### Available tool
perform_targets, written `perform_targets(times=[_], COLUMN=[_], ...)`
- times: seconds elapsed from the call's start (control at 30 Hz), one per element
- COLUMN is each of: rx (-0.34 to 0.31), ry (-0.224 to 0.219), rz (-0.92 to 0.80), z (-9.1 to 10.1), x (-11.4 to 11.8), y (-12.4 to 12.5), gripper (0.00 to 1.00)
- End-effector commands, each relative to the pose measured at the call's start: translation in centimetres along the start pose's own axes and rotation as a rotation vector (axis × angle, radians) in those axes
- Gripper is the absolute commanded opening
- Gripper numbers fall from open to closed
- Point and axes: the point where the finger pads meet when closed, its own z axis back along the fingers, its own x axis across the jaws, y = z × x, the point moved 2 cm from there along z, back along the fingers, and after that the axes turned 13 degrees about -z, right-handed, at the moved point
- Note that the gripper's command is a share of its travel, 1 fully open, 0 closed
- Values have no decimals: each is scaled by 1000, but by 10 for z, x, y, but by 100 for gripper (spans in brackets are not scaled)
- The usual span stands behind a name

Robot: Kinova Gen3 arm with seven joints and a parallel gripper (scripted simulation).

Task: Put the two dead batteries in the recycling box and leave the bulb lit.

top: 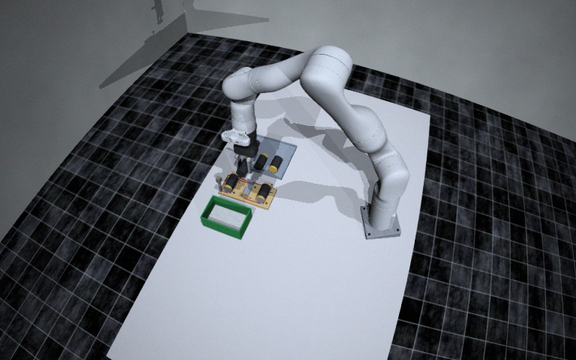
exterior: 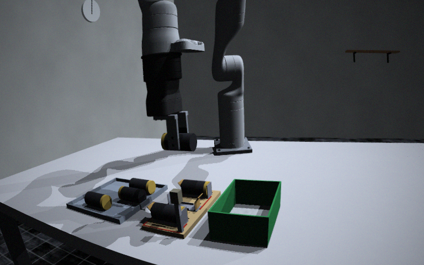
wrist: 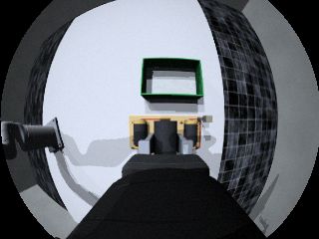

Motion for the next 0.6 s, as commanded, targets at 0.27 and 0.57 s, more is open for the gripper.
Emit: perform_targets(times=[0.27,0.57], rx=[1,1], ry=[-2,-2], rz=[0,0], z=[-1,-48], x=[0,1], y=[0,0], gripper=[57,57])
